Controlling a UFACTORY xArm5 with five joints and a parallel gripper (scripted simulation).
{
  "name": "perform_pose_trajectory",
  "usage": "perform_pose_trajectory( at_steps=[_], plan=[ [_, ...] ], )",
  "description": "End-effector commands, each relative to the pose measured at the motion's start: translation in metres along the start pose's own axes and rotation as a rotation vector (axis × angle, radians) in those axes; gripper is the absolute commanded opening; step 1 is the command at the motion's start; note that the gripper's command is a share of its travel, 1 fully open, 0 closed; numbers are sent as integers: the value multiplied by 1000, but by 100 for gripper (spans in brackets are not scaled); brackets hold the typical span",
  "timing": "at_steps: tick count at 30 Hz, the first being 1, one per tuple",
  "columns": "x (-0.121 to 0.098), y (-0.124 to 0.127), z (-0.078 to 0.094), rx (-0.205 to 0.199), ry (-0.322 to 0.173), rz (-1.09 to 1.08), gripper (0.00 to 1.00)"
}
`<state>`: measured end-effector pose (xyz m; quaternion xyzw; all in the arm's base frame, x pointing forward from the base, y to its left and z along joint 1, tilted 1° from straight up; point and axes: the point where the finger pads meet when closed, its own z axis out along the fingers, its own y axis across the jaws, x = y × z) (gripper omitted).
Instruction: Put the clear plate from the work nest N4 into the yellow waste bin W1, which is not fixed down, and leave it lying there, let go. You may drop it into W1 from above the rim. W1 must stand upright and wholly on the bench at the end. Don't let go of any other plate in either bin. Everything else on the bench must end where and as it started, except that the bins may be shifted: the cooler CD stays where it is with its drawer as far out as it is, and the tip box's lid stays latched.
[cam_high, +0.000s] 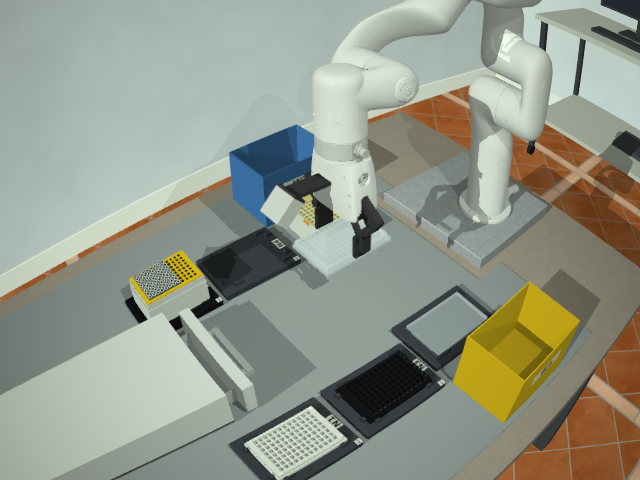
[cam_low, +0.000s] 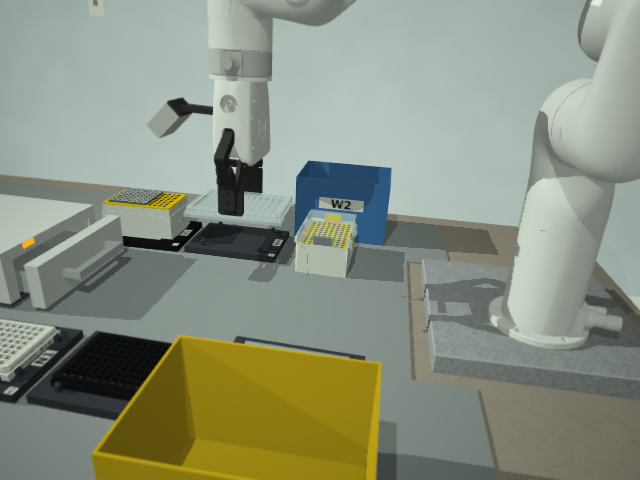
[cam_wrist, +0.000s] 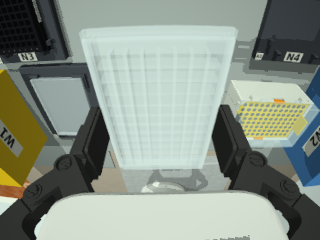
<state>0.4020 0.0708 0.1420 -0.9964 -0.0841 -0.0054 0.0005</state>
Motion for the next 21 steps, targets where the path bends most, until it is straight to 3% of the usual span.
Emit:
perform_pose_trajectory(
  at_steps=[1, 21],
  plan=[
    [-2, -9, -1, 0, 4, 0, 0],
    [-17, -55, 0, 2, 1, 0, 0]
  ],
)
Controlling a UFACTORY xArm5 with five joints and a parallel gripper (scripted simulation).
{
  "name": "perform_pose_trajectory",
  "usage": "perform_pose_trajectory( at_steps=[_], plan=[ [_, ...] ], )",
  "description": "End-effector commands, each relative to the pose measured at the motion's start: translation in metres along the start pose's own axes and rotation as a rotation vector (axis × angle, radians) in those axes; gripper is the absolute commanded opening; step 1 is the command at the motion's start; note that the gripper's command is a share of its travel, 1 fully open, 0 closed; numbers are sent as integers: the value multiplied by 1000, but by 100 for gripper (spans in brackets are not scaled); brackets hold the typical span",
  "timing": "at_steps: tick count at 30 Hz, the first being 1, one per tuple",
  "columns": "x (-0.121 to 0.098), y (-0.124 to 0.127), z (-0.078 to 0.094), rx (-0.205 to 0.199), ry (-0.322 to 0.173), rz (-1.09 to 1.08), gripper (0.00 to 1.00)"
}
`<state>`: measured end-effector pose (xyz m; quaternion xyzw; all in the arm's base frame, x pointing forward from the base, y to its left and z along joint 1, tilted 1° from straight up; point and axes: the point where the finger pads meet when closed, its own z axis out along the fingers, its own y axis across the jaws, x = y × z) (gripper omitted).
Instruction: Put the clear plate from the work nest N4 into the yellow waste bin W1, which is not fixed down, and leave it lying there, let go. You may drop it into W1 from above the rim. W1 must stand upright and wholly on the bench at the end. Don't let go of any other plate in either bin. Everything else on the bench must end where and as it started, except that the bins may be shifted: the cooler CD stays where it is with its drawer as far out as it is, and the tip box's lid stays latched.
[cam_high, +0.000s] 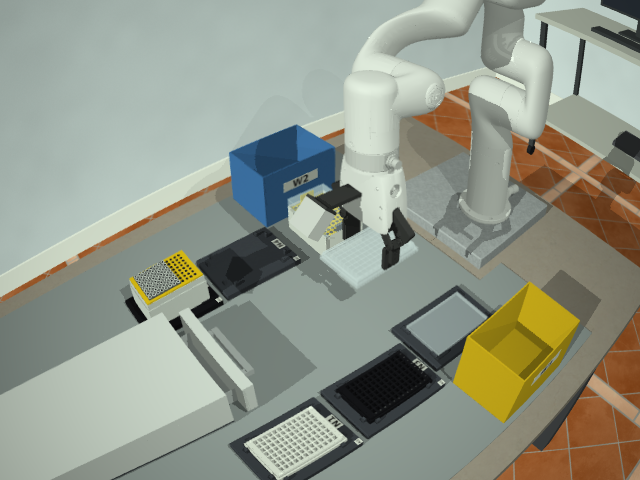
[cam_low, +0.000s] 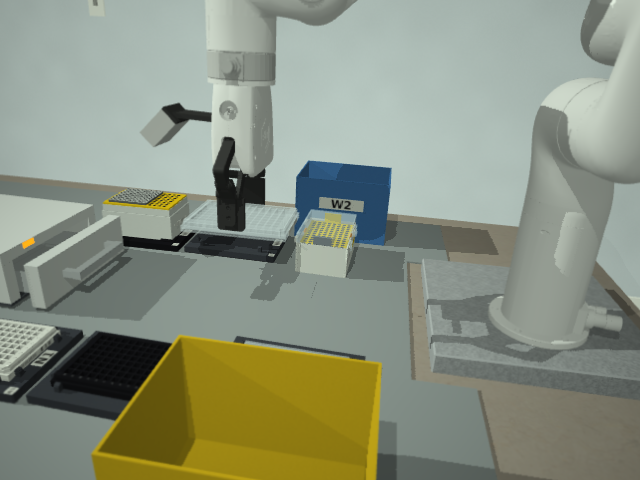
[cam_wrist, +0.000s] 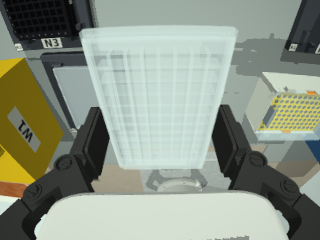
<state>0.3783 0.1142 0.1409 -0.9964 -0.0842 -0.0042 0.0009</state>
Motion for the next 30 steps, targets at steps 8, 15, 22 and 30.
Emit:
perform_pose_trajectory(
  at_steps=[8, 15, 22, 30],
  plan=[
    [-8, -28, -1, 1, 2, 0, 0],
    [-13, -41, 0, 1, 1, 0, 0],
    [-19, -59, 0, 2, 0, 0, 0],
    [-24, -74, 0, 2, -1, 0, 0]
  ],
)
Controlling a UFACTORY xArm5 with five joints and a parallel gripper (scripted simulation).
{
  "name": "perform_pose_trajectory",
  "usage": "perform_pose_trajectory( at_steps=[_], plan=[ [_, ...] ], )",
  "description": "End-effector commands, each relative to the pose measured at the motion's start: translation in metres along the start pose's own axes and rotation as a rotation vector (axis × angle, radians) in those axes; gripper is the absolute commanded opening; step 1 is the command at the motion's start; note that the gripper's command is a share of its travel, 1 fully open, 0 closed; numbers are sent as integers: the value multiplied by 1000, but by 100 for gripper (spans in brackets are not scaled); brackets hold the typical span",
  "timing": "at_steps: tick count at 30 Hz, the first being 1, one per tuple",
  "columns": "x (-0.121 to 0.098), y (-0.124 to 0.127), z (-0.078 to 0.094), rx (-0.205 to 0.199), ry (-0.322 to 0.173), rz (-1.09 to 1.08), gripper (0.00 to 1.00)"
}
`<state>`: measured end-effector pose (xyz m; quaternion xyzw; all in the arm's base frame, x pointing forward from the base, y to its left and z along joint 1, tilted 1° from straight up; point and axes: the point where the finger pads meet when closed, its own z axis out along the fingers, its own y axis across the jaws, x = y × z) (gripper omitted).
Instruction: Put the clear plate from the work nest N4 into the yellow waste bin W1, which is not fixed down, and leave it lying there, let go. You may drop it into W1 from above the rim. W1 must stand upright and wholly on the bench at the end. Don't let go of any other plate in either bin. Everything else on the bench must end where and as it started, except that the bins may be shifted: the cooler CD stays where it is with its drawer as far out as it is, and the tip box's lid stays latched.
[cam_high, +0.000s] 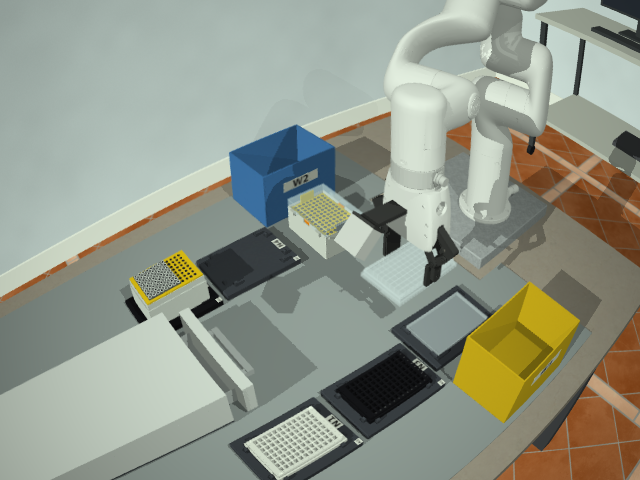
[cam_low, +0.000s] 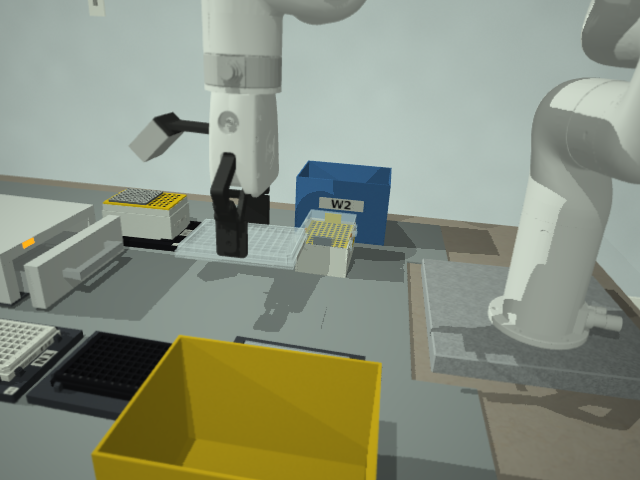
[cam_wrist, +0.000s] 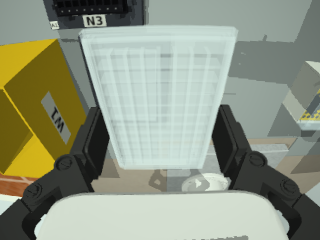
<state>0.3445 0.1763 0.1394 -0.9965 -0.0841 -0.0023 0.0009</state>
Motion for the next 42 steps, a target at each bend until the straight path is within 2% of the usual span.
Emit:
perform_pose_trajectory(
  at_steps=[1, 42],
  plan=[
    [-2, -9, -1, 1, 3, 0, 0],
    [-34, -103, 1, 0, -2, 0, 0]
  ],
)
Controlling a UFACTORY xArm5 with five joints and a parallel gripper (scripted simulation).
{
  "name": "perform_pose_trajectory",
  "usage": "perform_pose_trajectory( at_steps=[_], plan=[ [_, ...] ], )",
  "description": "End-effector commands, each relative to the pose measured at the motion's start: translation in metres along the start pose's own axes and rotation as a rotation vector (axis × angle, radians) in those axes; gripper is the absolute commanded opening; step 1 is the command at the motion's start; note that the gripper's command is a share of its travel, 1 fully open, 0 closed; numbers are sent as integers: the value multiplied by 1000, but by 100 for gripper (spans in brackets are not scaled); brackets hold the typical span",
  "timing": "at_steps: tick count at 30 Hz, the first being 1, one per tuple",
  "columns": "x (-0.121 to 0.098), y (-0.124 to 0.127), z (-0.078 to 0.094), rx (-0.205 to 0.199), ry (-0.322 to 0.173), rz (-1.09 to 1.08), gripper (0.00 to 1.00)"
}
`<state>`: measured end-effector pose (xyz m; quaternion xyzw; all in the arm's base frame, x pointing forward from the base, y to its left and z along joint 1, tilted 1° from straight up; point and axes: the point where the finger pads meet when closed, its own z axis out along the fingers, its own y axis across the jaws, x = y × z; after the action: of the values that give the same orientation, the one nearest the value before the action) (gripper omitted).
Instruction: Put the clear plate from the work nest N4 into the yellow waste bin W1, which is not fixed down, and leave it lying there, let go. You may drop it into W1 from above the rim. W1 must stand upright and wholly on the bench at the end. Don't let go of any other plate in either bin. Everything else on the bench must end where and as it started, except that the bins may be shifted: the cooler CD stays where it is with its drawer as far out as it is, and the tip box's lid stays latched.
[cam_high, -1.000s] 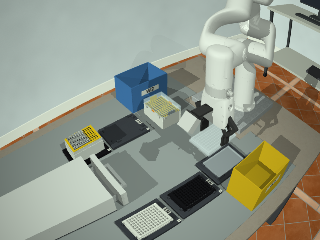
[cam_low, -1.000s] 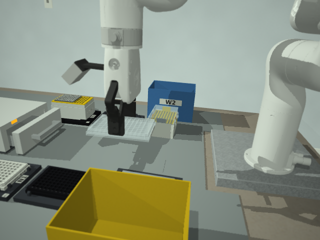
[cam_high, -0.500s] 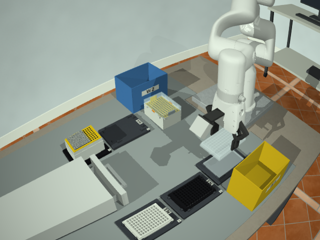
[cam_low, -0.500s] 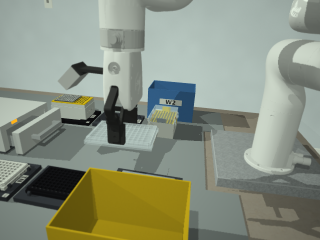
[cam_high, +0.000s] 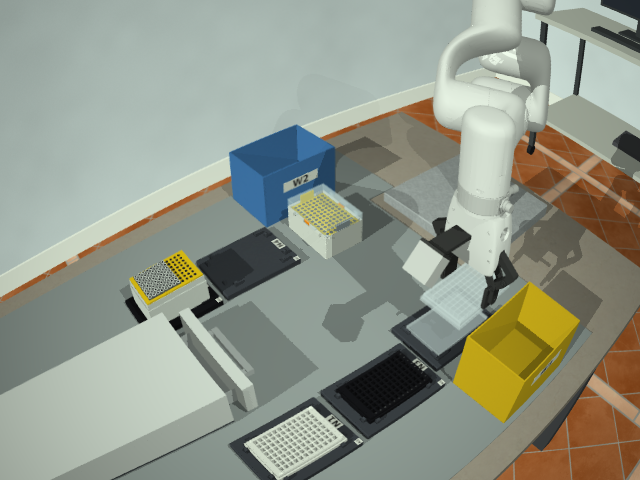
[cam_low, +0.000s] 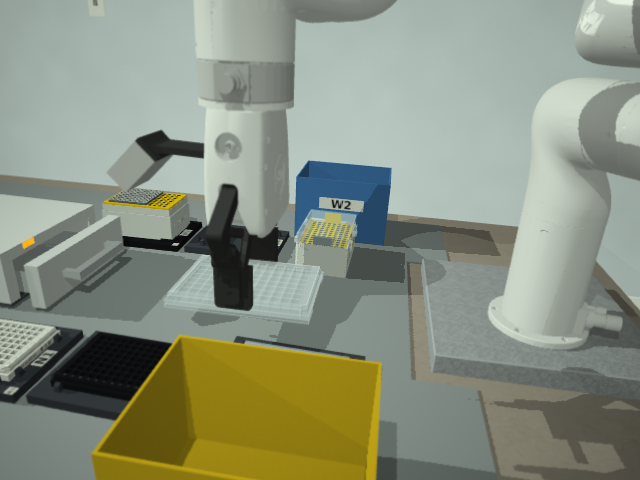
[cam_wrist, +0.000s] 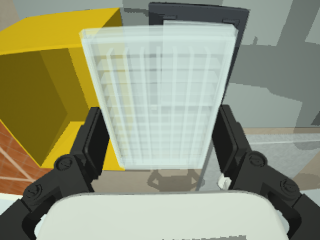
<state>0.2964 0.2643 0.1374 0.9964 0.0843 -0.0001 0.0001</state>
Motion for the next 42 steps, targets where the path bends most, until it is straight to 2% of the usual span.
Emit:
perform_pose_trajectory(
  at_steps=[1, 42],
  plan=[
    [-2, -11, -1, 2, 3, 0, 0],
    [-33, -100, 1, -1, -1, 0, 0]
  ],
)
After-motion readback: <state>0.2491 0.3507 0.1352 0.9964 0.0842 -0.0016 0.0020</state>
